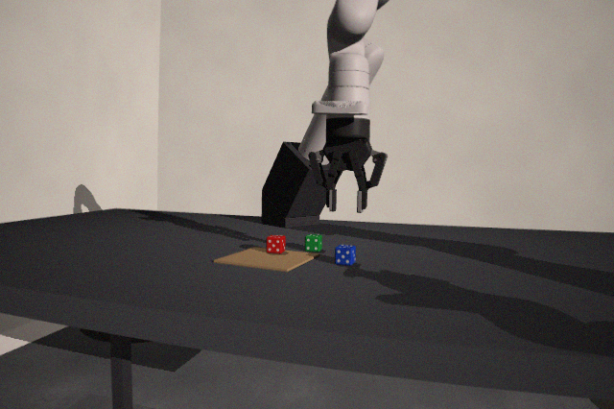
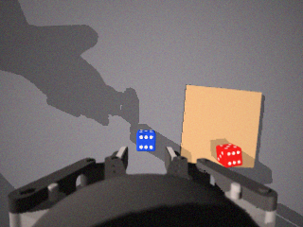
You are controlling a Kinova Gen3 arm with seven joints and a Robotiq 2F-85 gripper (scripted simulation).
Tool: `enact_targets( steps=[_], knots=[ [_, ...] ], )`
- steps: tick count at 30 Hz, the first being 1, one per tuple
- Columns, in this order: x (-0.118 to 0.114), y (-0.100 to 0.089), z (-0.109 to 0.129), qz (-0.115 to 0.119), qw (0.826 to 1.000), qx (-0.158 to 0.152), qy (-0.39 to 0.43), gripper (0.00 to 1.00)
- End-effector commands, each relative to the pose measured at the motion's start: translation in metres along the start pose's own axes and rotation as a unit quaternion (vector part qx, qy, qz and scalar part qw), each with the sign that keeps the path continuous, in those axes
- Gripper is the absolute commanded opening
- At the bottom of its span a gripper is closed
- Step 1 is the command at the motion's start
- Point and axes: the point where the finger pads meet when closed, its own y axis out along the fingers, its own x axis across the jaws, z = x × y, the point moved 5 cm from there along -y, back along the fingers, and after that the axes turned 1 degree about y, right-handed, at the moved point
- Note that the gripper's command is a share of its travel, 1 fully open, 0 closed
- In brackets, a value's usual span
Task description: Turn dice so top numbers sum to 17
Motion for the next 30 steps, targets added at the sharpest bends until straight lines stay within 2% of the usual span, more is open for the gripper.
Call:
enact_targets(
  steps=[1,30],
  knots=[
    [0.0,0.001,0.0,0.0,1.0,0.0,0.0,0.46],
    [0.0,0.032,0.001,0.0,1.0,0.0,0.0,0.46]
  ],
)
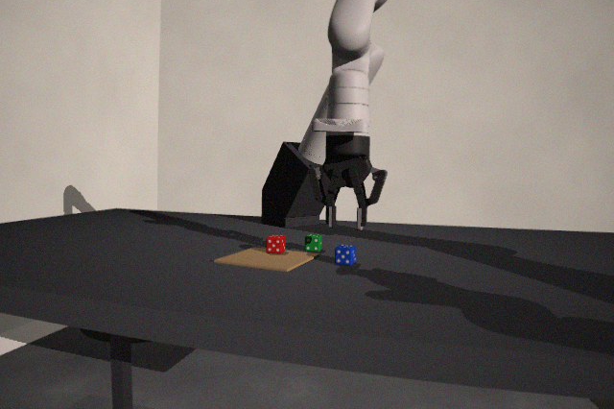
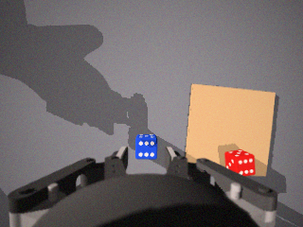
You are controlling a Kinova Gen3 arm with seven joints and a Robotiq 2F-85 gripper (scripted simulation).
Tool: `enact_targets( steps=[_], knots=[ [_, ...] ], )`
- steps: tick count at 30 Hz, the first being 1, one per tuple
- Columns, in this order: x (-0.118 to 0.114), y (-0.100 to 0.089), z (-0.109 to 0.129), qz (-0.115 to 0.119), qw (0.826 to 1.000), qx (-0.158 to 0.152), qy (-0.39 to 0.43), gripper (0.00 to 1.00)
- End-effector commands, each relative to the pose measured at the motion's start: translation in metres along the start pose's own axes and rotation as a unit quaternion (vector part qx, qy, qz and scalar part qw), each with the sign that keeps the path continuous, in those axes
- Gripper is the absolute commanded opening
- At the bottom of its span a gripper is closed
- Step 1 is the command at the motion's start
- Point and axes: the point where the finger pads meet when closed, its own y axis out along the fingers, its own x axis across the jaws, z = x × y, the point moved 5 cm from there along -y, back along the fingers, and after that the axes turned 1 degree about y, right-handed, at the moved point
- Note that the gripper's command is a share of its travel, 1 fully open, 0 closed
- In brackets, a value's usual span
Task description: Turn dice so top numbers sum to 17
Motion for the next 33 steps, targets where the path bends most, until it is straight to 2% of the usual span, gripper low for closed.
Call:
enact_targets(
  steps=[1,13,33],
  knots=[
    [0.0,0.005,-0.002,0.001,1.0,-0.001,0.001,0.46],
    [0.0,0.017,-0.001,0.001,1.0,-0.001,0.001,0.46],
    [0.0,0.021,-0.001,0.001,1.0,-0.001,0.001,0.46]
  ],
)
